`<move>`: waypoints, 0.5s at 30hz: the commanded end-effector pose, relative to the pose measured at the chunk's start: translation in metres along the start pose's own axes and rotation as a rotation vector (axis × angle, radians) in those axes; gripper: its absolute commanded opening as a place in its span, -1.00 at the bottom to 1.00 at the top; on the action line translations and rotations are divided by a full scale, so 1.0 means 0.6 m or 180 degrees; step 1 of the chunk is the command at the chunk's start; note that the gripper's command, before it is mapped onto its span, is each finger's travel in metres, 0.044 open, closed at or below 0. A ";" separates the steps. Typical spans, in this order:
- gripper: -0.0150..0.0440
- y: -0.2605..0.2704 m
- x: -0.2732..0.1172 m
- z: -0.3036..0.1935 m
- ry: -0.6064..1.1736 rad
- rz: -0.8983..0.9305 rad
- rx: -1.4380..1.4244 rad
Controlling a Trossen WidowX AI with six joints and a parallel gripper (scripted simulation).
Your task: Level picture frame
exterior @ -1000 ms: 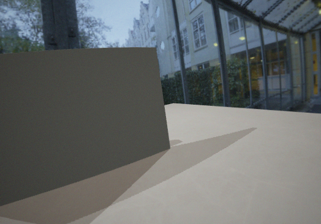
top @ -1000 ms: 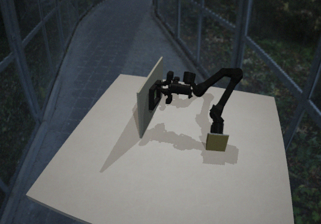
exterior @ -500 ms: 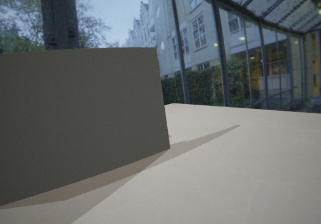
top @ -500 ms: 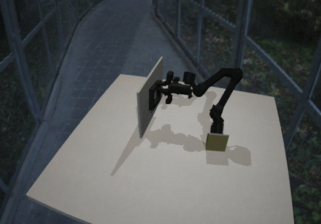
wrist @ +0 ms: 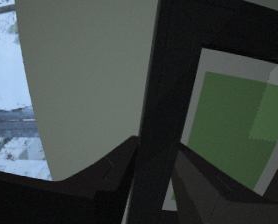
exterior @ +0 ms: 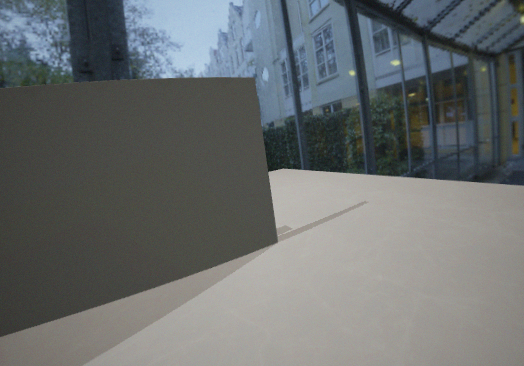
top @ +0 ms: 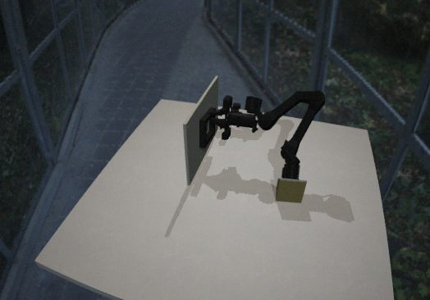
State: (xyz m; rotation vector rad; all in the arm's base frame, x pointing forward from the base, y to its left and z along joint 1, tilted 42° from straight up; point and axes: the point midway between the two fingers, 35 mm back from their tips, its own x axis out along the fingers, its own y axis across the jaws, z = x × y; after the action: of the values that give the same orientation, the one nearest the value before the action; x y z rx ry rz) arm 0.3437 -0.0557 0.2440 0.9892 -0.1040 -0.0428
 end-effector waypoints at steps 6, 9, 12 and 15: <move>-0.49 0.000 0.000 0.000 0.0015 0.0045 -0.0016; -0.49 -0.001 0.000 0.000 0.0015 0.0045 -0.0016; -0.49 -0.003 0.000 0.000 0.0015 0.0045 -0.0017; -0.49 -0.005 0.000 0.001 0.0015 0.0045 -0.0017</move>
State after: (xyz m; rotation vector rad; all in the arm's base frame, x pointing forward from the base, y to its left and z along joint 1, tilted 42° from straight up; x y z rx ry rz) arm 0.3438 -0.0589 0.2407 0.9878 -0.1052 -0.0423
